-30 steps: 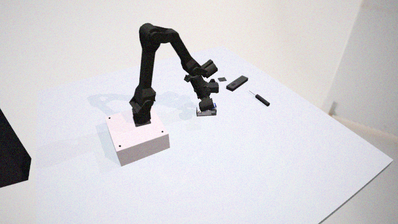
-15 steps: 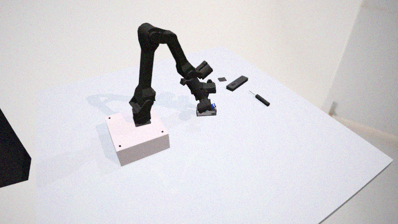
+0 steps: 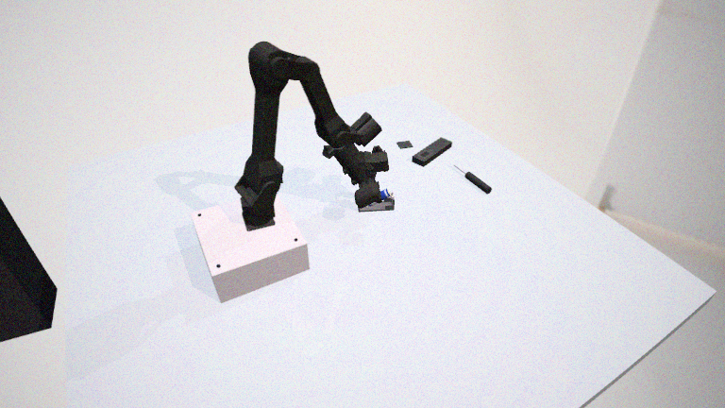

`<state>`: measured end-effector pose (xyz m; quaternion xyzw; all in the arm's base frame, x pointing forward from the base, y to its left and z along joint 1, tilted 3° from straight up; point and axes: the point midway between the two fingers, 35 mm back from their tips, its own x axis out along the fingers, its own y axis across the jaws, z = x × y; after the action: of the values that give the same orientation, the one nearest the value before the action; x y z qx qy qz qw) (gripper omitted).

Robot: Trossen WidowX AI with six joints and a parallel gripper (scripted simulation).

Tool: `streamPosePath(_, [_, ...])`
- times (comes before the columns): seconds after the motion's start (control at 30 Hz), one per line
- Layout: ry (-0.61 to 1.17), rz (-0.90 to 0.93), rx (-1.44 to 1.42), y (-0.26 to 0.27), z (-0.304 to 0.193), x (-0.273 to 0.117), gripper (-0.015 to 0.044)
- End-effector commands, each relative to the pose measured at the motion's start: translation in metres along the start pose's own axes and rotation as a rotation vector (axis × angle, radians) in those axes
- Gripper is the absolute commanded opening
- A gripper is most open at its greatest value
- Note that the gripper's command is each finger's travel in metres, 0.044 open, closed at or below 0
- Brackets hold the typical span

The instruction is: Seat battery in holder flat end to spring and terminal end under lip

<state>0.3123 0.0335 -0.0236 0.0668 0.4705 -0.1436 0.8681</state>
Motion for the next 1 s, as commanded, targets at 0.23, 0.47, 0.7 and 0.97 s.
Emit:
streamPosePath(0.23, [0.004, 0.0, 0.001, -0.001, -0.0118, -0.0042, 0.0076])
streamPosePath(0.47, [0.006, 0.003, 0.001, -0.0011, -0.0159, -0.0064, 0.0076])
streamPosePath(0.7, [0.031, 0.002, -0.002, -0.0007, -0.0145, -0.0044, 0.0076])
streamPosePath(0.97, [0.073, -0.002, -0.009, -0.0001, -0.0117, -0.0008, 0.0076])
